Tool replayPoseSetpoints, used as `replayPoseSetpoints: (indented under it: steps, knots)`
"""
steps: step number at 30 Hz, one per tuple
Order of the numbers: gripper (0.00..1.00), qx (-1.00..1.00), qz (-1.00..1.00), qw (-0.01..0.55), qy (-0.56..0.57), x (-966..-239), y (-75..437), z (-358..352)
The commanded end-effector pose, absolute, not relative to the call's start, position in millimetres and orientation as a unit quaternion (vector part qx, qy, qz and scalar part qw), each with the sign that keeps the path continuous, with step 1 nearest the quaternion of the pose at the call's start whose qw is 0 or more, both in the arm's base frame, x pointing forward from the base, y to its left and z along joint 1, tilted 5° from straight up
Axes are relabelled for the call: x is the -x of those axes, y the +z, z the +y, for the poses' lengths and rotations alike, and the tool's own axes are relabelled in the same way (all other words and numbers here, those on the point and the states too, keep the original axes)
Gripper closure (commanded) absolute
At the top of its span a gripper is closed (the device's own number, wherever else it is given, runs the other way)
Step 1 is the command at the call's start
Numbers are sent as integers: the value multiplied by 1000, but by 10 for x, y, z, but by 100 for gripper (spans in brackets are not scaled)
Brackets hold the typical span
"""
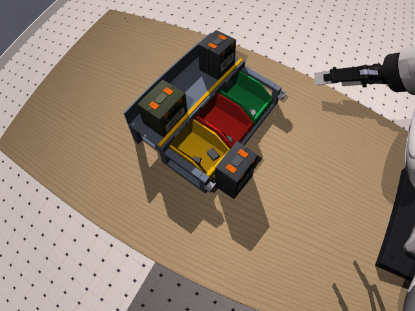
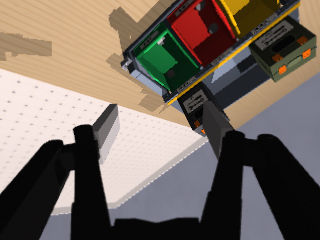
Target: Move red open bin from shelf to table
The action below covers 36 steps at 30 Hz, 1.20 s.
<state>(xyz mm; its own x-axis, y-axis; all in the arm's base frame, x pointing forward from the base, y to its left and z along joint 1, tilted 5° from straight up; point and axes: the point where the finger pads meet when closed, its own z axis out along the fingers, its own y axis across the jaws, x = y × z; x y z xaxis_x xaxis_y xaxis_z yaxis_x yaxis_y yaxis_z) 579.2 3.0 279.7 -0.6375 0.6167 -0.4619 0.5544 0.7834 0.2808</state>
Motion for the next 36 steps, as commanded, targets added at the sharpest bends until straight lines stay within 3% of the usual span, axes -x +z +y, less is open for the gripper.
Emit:
replayPoseSetpoints:
  steps: [1,36]
  knots:
    - [43,-290,909,283,97,-5665,2908,129]
    - [43,-284,910,284,105,-4905,3438,495]
